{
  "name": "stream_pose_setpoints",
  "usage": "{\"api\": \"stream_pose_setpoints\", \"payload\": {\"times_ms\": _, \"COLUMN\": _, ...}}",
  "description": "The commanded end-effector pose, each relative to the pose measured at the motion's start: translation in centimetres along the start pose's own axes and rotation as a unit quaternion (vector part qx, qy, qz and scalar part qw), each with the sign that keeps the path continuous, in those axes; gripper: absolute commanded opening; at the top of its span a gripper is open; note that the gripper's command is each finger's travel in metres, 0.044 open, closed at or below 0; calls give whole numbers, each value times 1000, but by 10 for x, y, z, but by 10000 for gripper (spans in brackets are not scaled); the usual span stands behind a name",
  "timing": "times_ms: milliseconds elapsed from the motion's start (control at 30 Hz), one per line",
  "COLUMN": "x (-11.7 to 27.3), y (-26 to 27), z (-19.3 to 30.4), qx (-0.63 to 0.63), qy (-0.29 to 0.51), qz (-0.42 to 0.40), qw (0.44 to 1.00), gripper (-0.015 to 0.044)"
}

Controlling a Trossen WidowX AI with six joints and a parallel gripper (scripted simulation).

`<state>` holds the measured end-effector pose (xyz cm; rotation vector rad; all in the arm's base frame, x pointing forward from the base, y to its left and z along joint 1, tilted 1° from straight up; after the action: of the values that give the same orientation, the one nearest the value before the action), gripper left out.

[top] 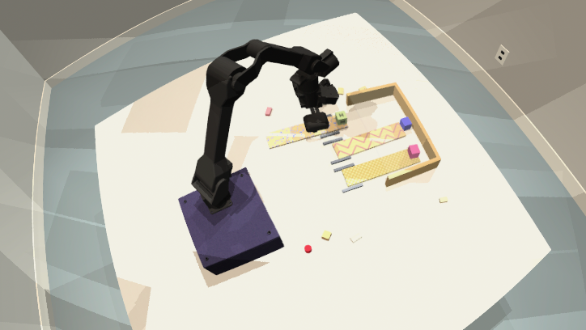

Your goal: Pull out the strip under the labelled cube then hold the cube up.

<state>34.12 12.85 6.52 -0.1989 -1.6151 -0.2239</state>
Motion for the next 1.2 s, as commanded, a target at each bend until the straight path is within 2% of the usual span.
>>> {"api": "stream_pose_setpoints", "payload": {"times_ms": 0, "x": 2, "y": 1, "z": -15, "qx": 3, "qy": 1, "qz": -1, "qw": 1000, "gripper": 440}}
{"api": "stream_pose_setpoints", "payload": {"times_ms": 767, "x": 12, "y": 9, "z": -98, "qx": 3, "qy": -3, "qz": -1, "qw": 1000, "gripper": 440}}
{"api": "stream_pose_setpoints", "payload": {"times_ms": 1000, "x": 3, "y": 10, "z": -98, "qx": 3, "qy": -3, "qz": -1, "qw": 1000, "gripper": 256}}
{"api": "stream_pose_setpoints", "payload": {"times_ms": 1167, "x": -5, "y": 10, "z": -98, "qx": 3, "qy": -3, "qz": -1, "qw": 1000, "gripper": 250}}
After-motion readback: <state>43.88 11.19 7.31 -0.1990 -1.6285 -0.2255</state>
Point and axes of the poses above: the point midway between the two fingers, 35 mm back from their tips, its own x axis back along the fingers, its own y axis across the jaws, z = x × y, the point moved 6 cm from there along x, back along the fingers
